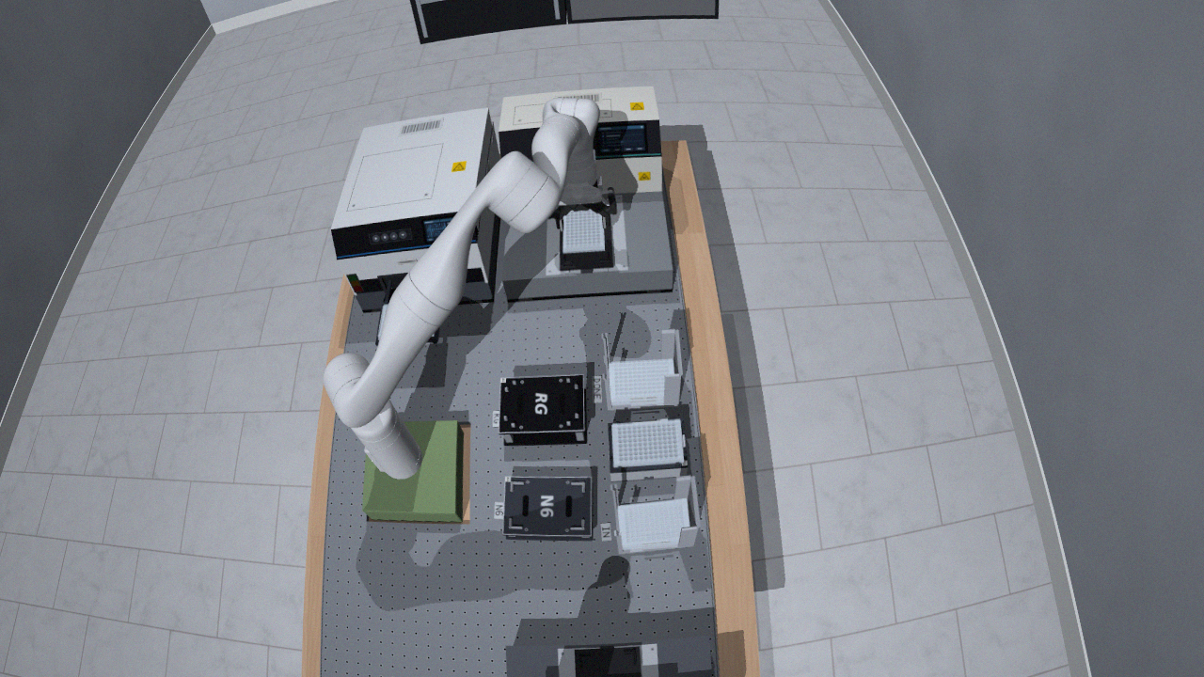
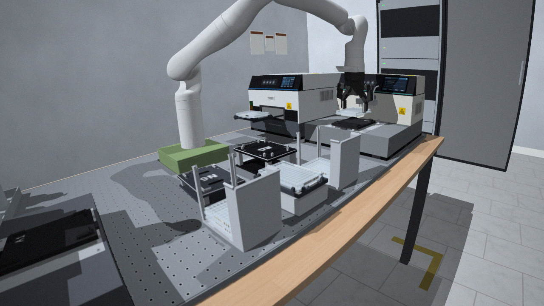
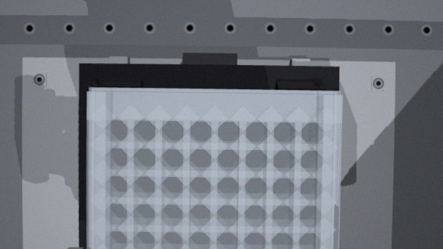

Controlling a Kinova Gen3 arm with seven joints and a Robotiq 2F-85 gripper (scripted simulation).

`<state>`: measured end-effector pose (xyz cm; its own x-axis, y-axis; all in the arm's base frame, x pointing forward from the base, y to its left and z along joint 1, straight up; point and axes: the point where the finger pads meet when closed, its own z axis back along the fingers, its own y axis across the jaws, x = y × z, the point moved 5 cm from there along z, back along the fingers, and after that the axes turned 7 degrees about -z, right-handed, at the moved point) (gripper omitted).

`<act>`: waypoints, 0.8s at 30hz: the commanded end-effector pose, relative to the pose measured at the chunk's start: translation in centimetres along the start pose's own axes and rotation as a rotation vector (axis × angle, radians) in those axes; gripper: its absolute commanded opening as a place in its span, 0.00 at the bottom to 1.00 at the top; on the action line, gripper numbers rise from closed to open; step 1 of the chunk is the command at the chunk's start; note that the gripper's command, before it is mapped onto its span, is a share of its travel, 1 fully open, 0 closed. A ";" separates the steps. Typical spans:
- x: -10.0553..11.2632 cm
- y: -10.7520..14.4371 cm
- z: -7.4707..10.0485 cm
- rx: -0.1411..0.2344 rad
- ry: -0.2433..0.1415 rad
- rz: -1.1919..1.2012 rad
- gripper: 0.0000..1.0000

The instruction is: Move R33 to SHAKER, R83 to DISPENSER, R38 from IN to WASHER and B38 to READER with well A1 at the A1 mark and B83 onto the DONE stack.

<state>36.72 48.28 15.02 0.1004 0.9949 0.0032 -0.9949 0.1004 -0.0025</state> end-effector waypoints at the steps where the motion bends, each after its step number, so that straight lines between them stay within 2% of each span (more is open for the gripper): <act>1: 0.0 -0.2 0.7 -0.001 -0.003 0.006 0.94; 24: 0.0 0.0 3.5 0.002 -0.004 0.006 0.94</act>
<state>36.70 48.26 17.76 0.1001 0.9950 0.0026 -0.9950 0.1001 -0.0024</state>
